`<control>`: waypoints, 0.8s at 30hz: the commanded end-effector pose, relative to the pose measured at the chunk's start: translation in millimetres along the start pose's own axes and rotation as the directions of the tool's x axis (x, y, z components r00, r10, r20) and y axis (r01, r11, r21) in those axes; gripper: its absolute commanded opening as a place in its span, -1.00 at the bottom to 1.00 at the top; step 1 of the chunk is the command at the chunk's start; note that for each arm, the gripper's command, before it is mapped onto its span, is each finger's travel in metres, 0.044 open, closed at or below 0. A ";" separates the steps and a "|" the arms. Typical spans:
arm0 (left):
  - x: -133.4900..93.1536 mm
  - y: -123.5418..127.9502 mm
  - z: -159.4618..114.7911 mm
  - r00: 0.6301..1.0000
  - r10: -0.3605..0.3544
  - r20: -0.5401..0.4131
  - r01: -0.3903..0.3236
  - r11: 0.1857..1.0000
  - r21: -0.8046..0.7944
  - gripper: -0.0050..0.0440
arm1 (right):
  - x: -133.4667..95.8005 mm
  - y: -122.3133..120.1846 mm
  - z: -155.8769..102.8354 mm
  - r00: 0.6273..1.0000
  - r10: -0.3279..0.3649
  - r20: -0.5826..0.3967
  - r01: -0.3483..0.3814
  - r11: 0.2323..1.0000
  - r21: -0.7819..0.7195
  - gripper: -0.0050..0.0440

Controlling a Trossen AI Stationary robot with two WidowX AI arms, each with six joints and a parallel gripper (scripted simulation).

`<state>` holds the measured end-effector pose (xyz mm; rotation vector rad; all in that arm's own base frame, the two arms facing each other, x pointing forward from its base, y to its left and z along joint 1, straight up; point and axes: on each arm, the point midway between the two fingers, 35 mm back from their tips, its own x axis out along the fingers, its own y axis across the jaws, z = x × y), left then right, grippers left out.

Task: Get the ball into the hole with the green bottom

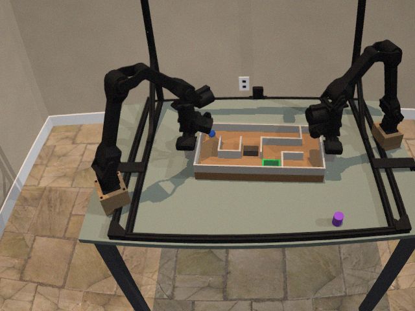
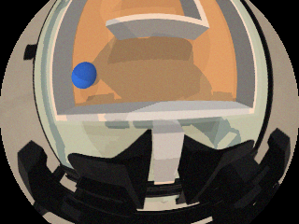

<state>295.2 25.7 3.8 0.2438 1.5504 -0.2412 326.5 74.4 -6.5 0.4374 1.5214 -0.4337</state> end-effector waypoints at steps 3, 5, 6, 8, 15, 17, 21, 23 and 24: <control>1.5 -0.6 -1.7 1.000 -0.003 -0.006 0.003 1.000 0.002 -0.71 | 1.4 -1.0 -0.6 1.000 -0.004 -0.004 0.004 1.000 0.001 -0.71; 1.5 -0.6 -1.7 1.000 -0.003 -0.006 0.003 1.000 0.002 -0.71 | 1.4 -1.0 -0.6 1.000 -0.004 -0.004 0.004 1.000 0.001 -0.71; 1.5 -0.6 -1.7 1.000 -0.003 -0.006 0.003 1.000 0.002 -0.71 | 1.4 -1.0 -0.6 1.000 -0.004 -0.004 0.004 1.000 0.001 -0.71; 1.5 -0.6 -1.7 1.000 -0.003 -0.006 0.003 1.000 0.002 -0.71 | 1.4 -1.0 -0.6 1.000 -0.004 -0.004 0.004 1.000 0.001 -0.71; -0.7 -0.1 -1.8 1.000 -0.003 -0.006 0.003 1.000 0.002 -0.71 | -0.8 0.0 -0.6 1.000 -0.004 -0.004 0.004 1.000 0.001 -0.71; -3.4 -0.1 -1.8 1.000 -0.003 -0.006 0.003 1.000 0.002 -0.71 | -3.6 0.0 -0.5 1.000 -0.004 -0.004 0.004 1.000 0.001 -0.71; -11.8 0.1 -1.7 1.000 -0.005 -0.007 0.005 1.000 0.005 -0.71 | -11.4 -0.1 -0.5 1.000 -0.001 -0.004 0.001 1.000 0.004 -0.71; -11.8 0.1 -1.7 1.000 -0.005 -0.007 0.005 1.000 0.005 -0.71 | -11.4 -0.1 -0.5 1.000 -0.001 -0.004 0.001 1.000 0.004 -0.71; -13.9 0.0 -1.7 1.000 -0.005 -0.006 0.005 1.000 0.005 -0.71 | -14.0 0.0 -0.5 1.000 -0.002 -0.005 0.002 1.000 0.004 -0.71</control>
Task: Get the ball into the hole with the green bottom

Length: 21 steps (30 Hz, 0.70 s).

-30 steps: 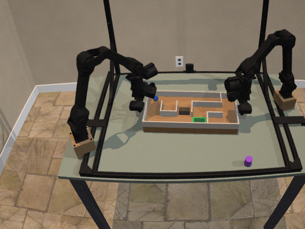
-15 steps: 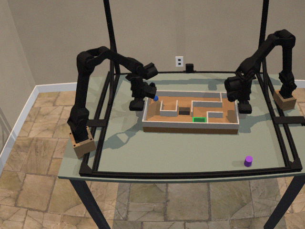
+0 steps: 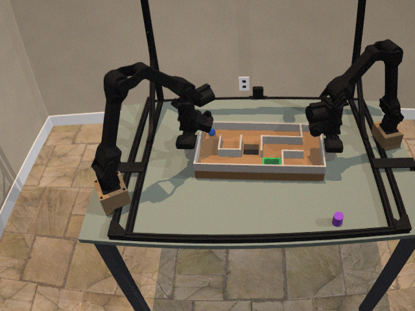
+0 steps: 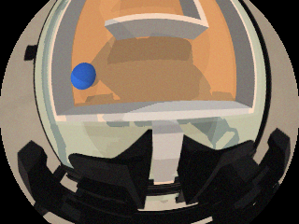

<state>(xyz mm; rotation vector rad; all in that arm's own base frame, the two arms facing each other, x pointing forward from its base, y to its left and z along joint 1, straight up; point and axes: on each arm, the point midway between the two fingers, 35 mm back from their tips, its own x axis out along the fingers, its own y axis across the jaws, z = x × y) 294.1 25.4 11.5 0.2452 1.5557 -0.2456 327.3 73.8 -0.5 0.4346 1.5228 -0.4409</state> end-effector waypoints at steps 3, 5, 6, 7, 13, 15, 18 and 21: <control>-15.5 0.6 -0.9 1.000 0.000 0.001 0.000 1.000 0.001 -0.71 | -16.3 0.1 -1.5 1.000 0.003 -0.006 -0.003 1.000 0.001 -0.71; -19.5 0.6 -0.9 1.000 0.000 0.001 0.000 1.000 0.001 -0.71 | -22.7 0.1 -1.4 1.000 0.003 -0.006 -0.003 1.000 0.001 -0.71; -22.0 0.6 -0.9 1.000 0.000 0.001 0.000 1.000 0.001 -0.71 | -23.6 0.1 -1.4 1.000 0.003 -0.006 -0.003 1.000 0.001 -0.71; -24.1 0.6 -0.9 1.000 -0.002 0.000 0.002 1.000 0.001 -0.71 | -26.3 0.0 -1.4 1.000 0.005 -0.006 -0.005 1.000 0.001 -0.71; -29.3 0.7 -0.9 1.000 -0.004 0.002 0.004 1.000 0.001 -0.71 | -33.1 -0.1 -1.3 1.000 0.007 -0.007 -0.007 1.000 0.001 -0.71; -29.8 0.8 -0.9 1.000 -0.005 0.003 0.005 1.000 0.001 -0.71 | -33.6 -0.2 -1.3 1.000 0.008 -0.008 -0.008 1.000 0.001 -0.71; -29.8 1.0 -0.9 1.000 -0.011 0.003 0.011 1.000 0.001 -0.71 | -33.7 -0.4 -1.3 1.000 0.014 -0.008 -0.014 1.000 0.001 -0.71; -29.5 2.4 -1.0 0.999 -0.046 0.006 0.046 0.999 0.001 -0.71 | -34.6 -1.8 -1.1 0.999 0.049 -0.012 -0.049 0.999 0.002 -0.71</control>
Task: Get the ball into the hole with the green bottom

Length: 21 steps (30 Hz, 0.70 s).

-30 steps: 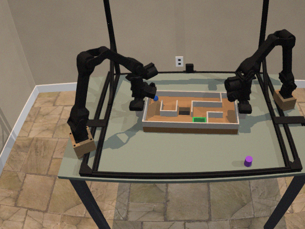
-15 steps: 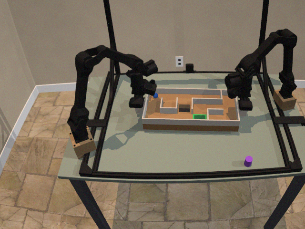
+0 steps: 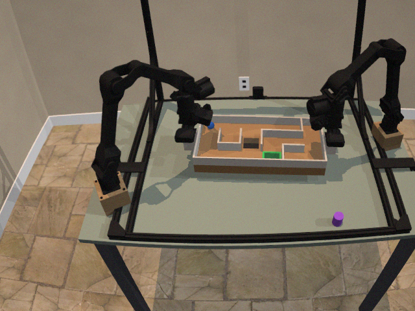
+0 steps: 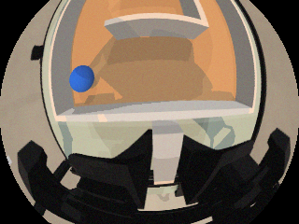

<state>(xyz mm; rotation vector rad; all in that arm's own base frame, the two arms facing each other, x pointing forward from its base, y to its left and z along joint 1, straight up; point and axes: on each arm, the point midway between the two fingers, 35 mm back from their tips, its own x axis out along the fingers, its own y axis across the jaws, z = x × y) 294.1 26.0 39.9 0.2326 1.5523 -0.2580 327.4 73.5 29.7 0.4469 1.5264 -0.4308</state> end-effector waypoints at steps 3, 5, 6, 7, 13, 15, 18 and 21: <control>0.2 2.0 -1.0 0.999 -0.035 0.003 0.035 0.999 0.002 -0.71 | -5.6 -1.6 -1.3 0.999 0.039 -0.009 -0.039 0.999 0.001 -0.71; 0.2 2.0 -1.0 0.999 -0.035 0.003 0.035 0.999 0.002 -0.71 | -4.9 -1.7 -1.4 0.999 0.042 -0.006 -0.042 0.999 0.001 -0.71; -0.4 1.9 -0.9 0.999 -0.032 0.001 0.032 0.999 0.001 -0.71 | -4.4 -1.6 -1.5 0.999 0.038 -0.004 -0.038 0.999 0.000 -0.71; -1.1 1.6 -0.8 1.000 -0.026 -0.002 0.026 1.000 0.001 -0.71 | -3.8 -1.3 -1.6 1.000 0.031 -0.002 -0.031 1.000 0.000 -0.71; -3.1 0.2 -0.5 1.000 0.009 -0.009 -0.009 1.000 0.001 -0.71 | -1.9 0.1 -1.9 1.000 -0.003 0.006 0.003 1.000 0.000 -0.71; -4.2 -0.7 -0.3 0.999 0.031 -0.014 -0.031 1.000 0.002 -0.71 | -0.8 0.9 -2.1 1.000 -0.026 0.010 0.026 1.000 0.000 -0.71; -4.8 -1.6 -0.2 0.998 0.056 -0.016 -0.056 0.998 0.002 -0.71 | -0.1 1.9 -2.2 0.999 -0.050 0.013 0.050 0.999 0.001 -0.71; -4.8 -2.1 -0.2 0.998 0.066 -0.017 -0.066 0.998 0.002 -0.71 | 0.0 2.3 -2.2 0.998 -0.060 0.013 0.060 0.998 0.001 -0.71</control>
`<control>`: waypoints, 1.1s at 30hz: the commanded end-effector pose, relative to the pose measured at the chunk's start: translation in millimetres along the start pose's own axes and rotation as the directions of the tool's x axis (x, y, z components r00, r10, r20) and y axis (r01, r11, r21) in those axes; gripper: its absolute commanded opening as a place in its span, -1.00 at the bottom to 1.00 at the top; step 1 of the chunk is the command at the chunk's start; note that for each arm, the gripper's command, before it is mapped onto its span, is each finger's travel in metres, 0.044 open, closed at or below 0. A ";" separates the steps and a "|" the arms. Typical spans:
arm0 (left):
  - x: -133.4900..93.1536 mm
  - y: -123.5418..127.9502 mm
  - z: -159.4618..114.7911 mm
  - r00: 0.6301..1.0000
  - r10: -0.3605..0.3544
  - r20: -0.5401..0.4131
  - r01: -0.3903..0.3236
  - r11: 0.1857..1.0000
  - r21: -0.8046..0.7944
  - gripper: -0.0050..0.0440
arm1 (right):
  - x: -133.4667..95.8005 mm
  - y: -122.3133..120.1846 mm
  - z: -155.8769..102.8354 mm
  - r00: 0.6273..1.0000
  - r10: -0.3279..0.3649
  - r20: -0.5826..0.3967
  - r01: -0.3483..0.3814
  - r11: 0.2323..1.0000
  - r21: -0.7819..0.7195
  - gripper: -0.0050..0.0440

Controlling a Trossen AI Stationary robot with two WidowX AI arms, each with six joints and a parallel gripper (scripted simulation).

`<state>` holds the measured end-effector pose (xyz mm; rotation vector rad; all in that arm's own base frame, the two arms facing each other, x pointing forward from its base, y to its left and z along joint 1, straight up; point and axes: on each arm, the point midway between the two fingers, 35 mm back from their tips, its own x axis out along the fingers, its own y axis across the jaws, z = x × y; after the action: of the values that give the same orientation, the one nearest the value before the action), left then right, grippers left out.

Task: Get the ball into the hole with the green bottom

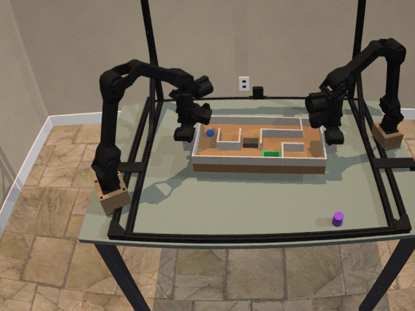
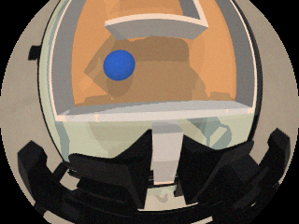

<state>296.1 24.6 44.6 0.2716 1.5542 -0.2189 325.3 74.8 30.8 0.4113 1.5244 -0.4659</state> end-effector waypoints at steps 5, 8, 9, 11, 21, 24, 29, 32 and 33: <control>1.4 -0.1 -2.8 1.000 -0.016 -0.001 0.016 1.000 0.002 -0.71 | -0.5 1.0 0.5 1.000 0.015 -0.007 -0.015 1.000 0.001 -0.71; 2.3 0.6 -3.0 0.999 -0.033 0.002 0.033 0.999 0.002 -0.71 | -1.3 0.3 0.6 0.999 0.032 -0.011 -0.032 0.999 0.001 -0.71; 3.6 1.0 -3.2 0.999 -0.045 0.007 0.045 0.999 0.002 -0.71 | -2.7 -0.2 0.9 0.999 0.044 -0.016 -0.044 0.999 0.001 -0.71; 5.5 2.1 -3.4 0.997 -0.073 0.015 0.073 0.997 0.002 -0.71 | -4.4 -1.4 1.2 0.997 0.072 -0.023 -0.072 0.997 0.002 -0.71; 4.4 1.5 -3.3 0.998 -0.058 0.011 0.058 0.998 0.002 -0.71 | -3.4 -0.7 1.0 0.998 0.057 -0.019 -0.057 0.998 0.001 -0.71; 3.4 0.9 -3.1 0.999 -0.041 0.007 0.041 0.999 0.001 -0.71 | -2.5 -0.1 0.8 0.999 0.041 -0.015 -0.041 0.999 0.001 -0.71; 1.6 -0.6 -2.9 1.000 -0.001 0.000 0.001 1.000 0.001 -0.71 | -0.8 1.6 0.5 1.000 0.000 -0.008 0.000 1.000 0.000 -0.71; 0.9 -1.3 -2.8 1.000 0.016 -0.003 -0.016 1.000 0.002 -0.71 | -0.1 2.3 0.4 1.000 -0.017 -0.005 0.017 1.000 0.000 -0.71; 0.8 -1.4 -2.7 1.000 0.019 -0.003 -0.019 1.000 0.002 -0.71 | 0.0 2.4 0.4 1.000 -0.019 -0.005 0.019 1.000 0.000 -0.71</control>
<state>296.1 25.1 43.7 0.2720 1.5490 -0.2179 325.2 74.2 31.6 0.4121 1.5323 -0.4655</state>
